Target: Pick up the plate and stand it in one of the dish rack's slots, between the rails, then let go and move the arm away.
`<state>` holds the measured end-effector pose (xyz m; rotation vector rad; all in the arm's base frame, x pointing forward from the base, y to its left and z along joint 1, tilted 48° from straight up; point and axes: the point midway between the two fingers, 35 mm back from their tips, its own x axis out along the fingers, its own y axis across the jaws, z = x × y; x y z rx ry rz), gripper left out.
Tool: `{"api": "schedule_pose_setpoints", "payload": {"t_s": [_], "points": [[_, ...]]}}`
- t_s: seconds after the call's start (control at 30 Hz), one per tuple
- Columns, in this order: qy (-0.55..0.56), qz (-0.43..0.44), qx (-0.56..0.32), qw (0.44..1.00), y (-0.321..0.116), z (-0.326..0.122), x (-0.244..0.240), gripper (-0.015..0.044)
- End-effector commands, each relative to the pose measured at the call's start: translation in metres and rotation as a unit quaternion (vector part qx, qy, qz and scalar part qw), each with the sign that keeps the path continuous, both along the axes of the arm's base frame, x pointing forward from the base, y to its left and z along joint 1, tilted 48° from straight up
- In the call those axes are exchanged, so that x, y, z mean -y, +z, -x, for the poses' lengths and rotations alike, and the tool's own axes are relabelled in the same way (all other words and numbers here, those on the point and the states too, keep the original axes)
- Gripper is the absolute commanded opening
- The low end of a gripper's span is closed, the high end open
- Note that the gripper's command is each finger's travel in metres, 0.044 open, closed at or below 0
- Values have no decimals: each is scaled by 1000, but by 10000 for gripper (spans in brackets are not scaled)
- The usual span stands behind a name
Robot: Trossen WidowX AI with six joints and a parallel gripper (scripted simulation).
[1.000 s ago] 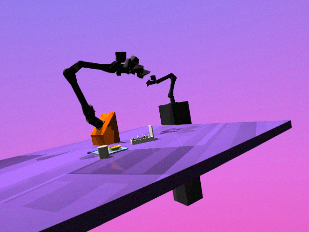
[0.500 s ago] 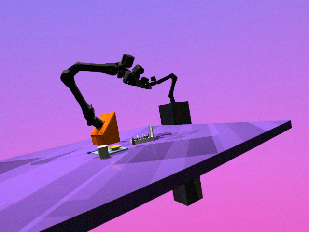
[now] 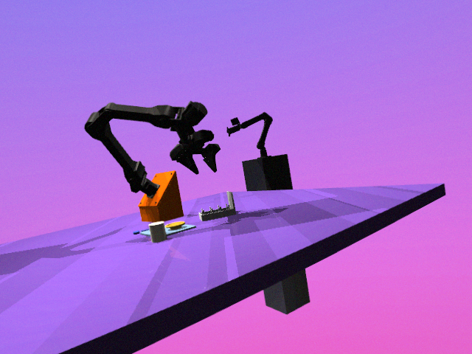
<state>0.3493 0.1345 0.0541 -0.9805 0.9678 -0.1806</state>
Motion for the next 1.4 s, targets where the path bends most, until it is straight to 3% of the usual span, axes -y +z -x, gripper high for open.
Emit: {"api": "schedule_pose_setpoints", "payload": {"t_s": [0.0, 0.4, 1.37], "points": [[-63, -2, -18, 998, 3, -2, 39, 400], [-244, -3, -69, 967, 17, 16, 148, 400], [-250, -4, -72, 966, -6, 9, 179, 400]]}}
